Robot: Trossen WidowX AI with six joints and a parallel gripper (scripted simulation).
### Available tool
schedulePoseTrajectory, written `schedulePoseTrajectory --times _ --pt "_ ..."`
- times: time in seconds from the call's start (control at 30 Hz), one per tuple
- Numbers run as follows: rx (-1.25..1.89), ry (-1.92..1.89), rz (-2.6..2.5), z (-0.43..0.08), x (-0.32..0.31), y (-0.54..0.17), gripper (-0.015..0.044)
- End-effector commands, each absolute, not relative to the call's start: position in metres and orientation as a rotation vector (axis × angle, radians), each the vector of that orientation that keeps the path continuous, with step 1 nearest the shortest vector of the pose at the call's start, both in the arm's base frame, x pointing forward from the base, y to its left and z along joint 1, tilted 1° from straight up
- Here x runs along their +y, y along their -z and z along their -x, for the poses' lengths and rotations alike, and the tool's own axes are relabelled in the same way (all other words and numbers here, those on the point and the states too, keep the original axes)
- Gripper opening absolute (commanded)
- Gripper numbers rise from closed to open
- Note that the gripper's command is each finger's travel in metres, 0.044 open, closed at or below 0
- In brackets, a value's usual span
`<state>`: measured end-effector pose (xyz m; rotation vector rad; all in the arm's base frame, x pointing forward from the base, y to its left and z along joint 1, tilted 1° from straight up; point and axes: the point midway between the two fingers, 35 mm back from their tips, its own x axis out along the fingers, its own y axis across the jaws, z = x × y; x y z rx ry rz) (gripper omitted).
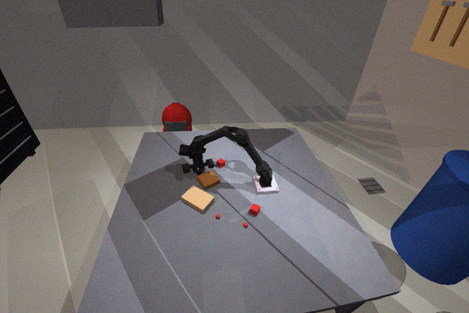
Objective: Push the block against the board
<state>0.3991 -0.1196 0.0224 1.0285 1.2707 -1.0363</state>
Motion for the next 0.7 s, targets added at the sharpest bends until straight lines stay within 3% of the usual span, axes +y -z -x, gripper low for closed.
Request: schedulePoseTrajectory --times 0.0,0.67 --pt "1.291 1.041 -1.031 -0.394 -0.111 -0.017 0.0000" --pt "1.293 1.041 -1.032 -0.385 -0.085 -0.016 0.0000"
